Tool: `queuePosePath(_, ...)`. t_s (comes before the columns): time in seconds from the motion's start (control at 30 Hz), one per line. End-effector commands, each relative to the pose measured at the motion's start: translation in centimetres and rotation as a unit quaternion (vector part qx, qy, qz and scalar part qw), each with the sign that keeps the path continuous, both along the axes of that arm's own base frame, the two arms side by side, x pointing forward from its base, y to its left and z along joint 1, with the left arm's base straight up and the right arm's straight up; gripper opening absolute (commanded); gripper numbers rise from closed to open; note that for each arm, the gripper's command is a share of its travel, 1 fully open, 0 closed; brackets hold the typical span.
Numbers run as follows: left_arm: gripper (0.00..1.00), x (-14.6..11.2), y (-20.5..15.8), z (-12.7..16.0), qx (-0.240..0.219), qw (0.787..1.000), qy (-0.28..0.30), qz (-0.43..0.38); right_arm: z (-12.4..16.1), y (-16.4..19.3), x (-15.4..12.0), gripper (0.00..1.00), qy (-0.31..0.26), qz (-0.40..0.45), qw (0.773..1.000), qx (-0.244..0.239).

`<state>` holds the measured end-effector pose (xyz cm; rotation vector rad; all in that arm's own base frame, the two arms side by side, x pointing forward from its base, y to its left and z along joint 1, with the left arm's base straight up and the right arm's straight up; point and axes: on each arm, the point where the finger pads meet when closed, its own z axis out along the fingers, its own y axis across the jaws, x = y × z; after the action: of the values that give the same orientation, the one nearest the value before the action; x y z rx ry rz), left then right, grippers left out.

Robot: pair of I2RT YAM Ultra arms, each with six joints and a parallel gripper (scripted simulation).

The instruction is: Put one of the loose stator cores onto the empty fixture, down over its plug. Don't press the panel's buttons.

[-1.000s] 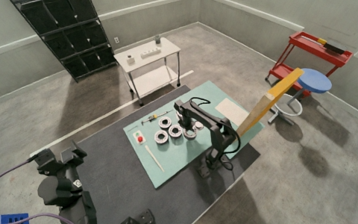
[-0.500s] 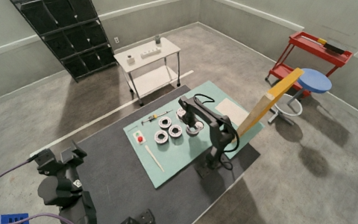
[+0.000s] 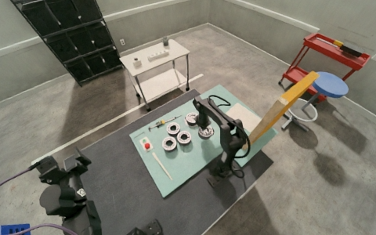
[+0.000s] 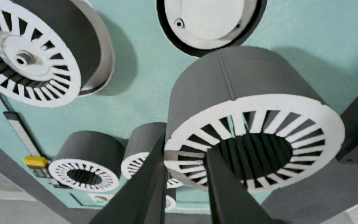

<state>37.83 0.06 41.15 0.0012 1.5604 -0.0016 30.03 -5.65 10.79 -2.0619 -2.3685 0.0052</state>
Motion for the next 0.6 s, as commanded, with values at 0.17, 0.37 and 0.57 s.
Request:
queuePosePath(0.17, 1.00, -0.7, -0.1, 3.2, -0.003, 0.999, -0.041, -0.001, 3.5, -2.8, 0.9, 0.00, -0.027, -0.044, 0.999, -0.016)
queuePosePath(0.37, 1.00, -0.7, -0.1, 3.2, -0.003, 0.999, -0.041, -0.001, 3.1, -4.3, 1.5, 0.00, -0.022, -0.068, 0.997, -0.016)
queuePosePath(0.57, 1.00, -0.7, -0.1, 3.2, -0.003, 0.999, -0.041, -0.001, 2.2, -5.2, 1.7, 0.00, -0.007, -0.084, 0.996, -0.011)
